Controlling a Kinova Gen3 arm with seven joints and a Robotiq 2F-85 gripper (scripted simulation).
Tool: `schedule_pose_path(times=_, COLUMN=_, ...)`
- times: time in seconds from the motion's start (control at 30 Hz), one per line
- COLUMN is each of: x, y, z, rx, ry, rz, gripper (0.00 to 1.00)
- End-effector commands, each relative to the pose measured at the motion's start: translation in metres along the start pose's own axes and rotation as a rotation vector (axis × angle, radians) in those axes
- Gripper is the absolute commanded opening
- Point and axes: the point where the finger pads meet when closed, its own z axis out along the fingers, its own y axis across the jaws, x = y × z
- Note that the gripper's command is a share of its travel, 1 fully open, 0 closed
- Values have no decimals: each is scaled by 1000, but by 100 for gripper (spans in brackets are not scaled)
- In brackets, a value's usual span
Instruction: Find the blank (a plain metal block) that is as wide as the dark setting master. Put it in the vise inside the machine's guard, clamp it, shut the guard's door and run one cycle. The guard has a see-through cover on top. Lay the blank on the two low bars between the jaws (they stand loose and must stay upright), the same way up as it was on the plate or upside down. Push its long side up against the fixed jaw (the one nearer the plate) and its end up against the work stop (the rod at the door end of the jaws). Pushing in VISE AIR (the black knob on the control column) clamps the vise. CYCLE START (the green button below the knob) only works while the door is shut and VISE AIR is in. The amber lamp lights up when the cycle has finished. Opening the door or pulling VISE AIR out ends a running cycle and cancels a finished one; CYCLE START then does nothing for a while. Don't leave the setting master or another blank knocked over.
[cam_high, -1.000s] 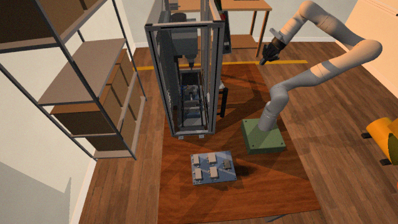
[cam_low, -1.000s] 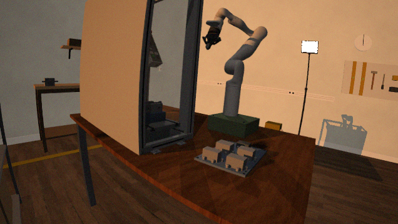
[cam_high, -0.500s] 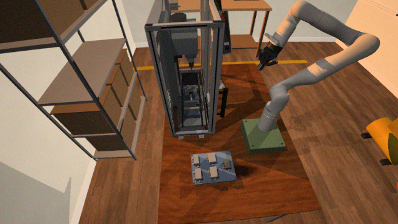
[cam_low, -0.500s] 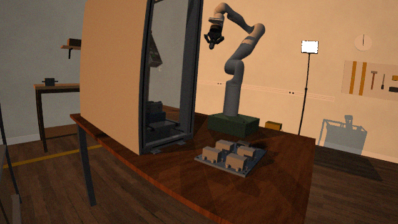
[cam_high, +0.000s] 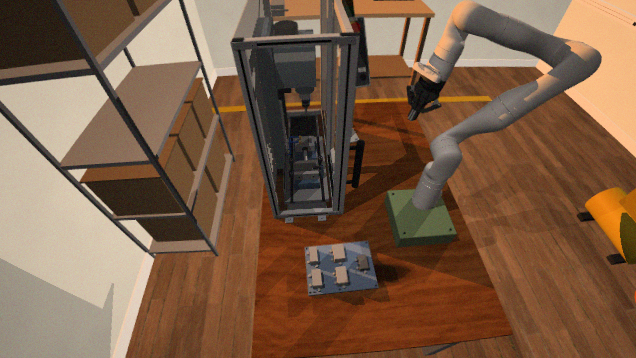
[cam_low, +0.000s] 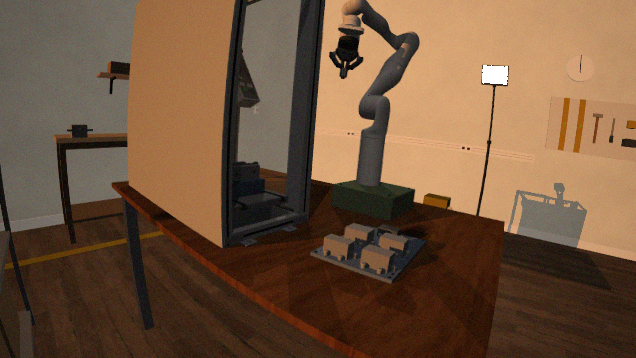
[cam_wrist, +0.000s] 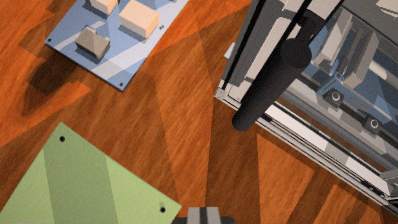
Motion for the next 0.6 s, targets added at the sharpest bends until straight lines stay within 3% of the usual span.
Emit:
schedule_pose_path(times=0.0, x=9, y=-2, z=2, rx=6, ry=-19, rz=-27, gripper=10)
schedule_pose_path(times=0.23, x=9, y=-2, z=2, rx=6, ry=-19, rz=-27, gripper=10)
schedule_pose_path(times=0.4, x=52, y=-23, z=17, rx=71, ry=-129, rz=-218, gripper=10)
schedule_pose_path(times=0.57, x=52, y=-23, z=17, rx=71, ry=-129, rz=-218, gripper=10)
